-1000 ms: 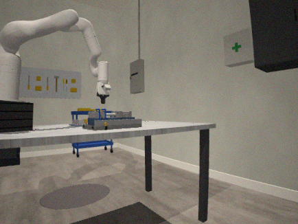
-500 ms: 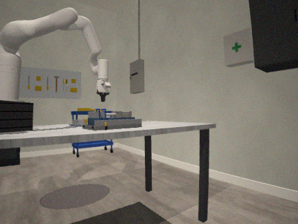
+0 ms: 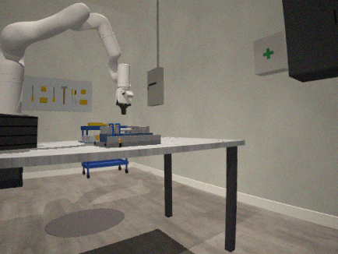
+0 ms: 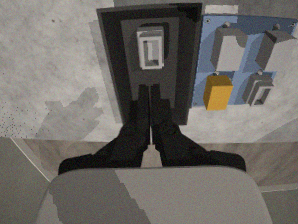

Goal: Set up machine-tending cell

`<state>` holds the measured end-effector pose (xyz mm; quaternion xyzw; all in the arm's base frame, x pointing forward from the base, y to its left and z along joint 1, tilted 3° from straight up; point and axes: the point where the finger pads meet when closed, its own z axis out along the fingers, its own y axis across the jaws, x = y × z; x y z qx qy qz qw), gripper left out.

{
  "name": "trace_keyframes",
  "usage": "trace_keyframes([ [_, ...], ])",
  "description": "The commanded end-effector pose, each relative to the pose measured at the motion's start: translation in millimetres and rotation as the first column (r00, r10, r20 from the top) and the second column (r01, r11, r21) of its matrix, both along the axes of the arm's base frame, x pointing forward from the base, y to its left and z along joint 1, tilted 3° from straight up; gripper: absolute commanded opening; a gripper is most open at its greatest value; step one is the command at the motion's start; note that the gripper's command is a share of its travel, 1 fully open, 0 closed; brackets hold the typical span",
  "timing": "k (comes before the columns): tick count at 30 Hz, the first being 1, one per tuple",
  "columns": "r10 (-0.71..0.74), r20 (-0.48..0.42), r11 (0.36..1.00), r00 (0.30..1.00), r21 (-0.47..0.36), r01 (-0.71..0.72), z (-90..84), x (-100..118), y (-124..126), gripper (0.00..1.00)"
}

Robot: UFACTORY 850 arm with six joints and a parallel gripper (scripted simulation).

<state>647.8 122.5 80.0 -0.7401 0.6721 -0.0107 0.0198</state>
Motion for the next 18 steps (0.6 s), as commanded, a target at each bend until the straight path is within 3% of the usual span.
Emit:
trace_keyframes([
  [1,0.000,0.002,1.000,1.000,0.004,0.000,0.5,2.7,-41.7,0.00],
  [12,0.000,0.002,1.000,1.000,0.005,0.000,-1.7,-7.2,-140.8,0.00],
  [14,0.000,0.002,1.000,1.000,0.005,0.000,-1.7,-7.2,-140.8,0.00],
  [15,0.000,0.003,1.000,1.000,0.004,0.000,-2.2,-12.4,-166.5,0.00],
  [18,0.000,0.003,1.000,1.000,0.004,0.000,-2.7,-17.3,-186.6,0.00],
])
